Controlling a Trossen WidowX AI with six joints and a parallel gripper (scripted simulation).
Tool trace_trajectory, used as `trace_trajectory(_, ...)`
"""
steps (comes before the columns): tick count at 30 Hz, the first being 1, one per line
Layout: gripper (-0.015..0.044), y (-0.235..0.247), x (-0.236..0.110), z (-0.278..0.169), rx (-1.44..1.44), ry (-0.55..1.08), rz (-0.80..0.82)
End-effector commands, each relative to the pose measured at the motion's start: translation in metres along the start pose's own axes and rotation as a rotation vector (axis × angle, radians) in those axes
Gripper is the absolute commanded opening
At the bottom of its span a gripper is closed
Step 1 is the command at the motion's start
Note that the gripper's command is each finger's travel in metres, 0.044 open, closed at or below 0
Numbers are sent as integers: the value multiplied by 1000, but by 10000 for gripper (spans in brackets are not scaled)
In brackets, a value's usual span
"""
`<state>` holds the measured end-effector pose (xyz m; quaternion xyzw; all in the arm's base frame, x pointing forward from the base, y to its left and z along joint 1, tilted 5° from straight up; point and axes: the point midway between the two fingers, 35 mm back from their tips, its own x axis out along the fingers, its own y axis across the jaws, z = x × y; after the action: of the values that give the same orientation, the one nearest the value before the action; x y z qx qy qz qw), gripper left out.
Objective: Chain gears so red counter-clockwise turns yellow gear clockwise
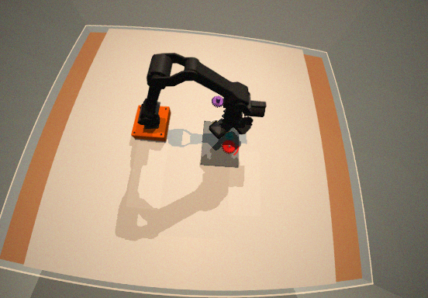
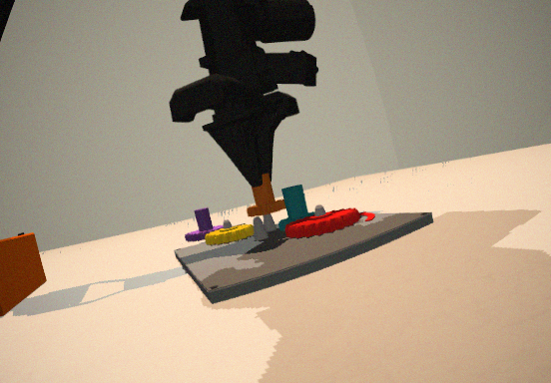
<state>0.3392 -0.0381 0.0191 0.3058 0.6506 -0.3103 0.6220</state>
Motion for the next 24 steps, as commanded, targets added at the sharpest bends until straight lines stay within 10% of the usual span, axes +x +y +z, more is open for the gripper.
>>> trace_trajectory(1, 0, -1, 6, -1, 78, 2, -5)
trace_trajectory(24, 0, -1, 13, -1, 83, 2, -5)
